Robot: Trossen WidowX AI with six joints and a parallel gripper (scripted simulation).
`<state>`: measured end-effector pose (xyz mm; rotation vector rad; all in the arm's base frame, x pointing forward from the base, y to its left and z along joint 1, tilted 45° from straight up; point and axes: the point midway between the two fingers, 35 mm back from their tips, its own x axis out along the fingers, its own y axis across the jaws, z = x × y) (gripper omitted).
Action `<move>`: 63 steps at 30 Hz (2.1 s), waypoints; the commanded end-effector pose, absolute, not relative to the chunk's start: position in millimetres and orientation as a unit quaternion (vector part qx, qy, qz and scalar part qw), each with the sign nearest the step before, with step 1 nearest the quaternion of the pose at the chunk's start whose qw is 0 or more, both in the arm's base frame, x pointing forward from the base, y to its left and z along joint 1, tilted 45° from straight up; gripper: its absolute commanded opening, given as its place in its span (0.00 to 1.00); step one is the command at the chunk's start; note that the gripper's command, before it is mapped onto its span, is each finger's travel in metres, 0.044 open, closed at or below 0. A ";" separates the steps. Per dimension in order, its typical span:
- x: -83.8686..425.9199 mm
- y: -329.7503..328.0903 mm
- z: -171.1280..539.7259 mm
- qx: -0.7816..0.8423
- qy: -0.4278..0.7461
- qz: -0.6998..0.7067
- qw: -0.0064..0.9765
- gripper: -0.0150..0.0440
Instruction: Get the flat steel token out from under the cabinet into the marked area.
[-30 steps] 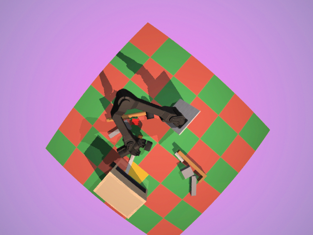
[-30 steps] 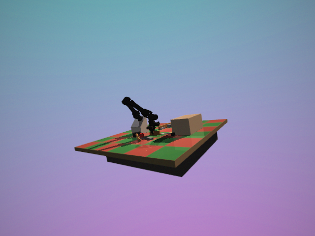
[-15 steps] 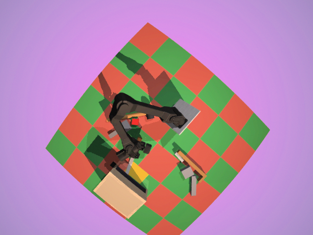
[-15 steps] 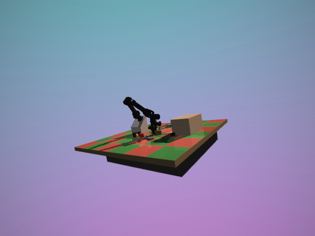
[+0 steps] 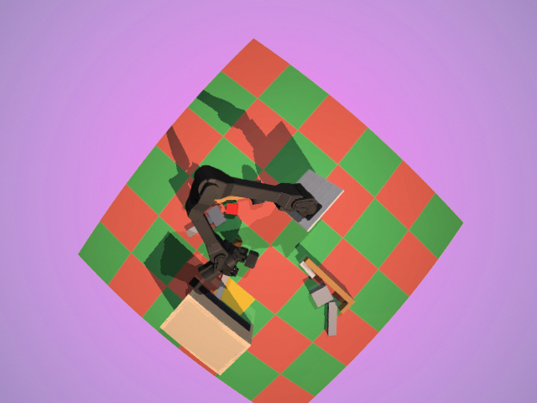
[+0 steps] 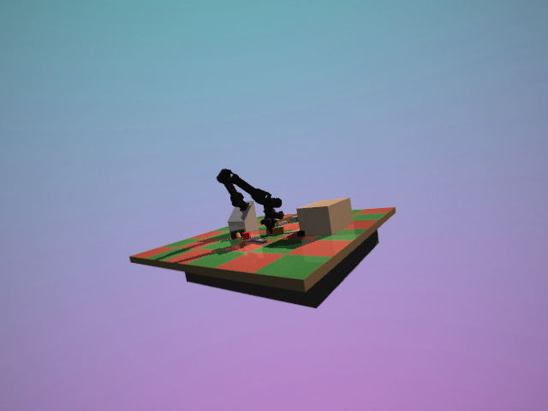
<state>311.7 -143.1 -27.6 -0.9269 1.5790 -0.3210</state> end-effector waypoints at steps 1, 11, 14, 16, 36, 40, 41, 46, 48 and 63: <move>321.3 -141.0 -29.0 -0.397 0.677 -0.140 0.604 0.25; 331.8 -137.2 -32.0 -0.397 0.676 -0.140 0.605 0.25; 334.9 -136.1 -32.8 -0.397 0.676 -0.140 0.605 0.25; 336.9 -135.4 -33.4 -0.397 0.676 -0.140 0.605 0.25; 356.6 -128.6 -38.6 -0.397 0.676 -0.140 0.605 0.25; 360.4 -127.3 -39.6 -0.396 0.676 -0.140 0.605 0.25; 361.4 -127.0 -39.8 -0.396 0.676 -0.140 0.605 0.25; 366.2 -125.4 -41.0 -0.396 0.676 -0.140 0.606 0.25; 368.1 -124.8 -41.5 -0.396 0.676 -0.140 0.606 0.25; 382.0 -120.3 -44.7 -0.396 0.675 -0.140 0.606 0.25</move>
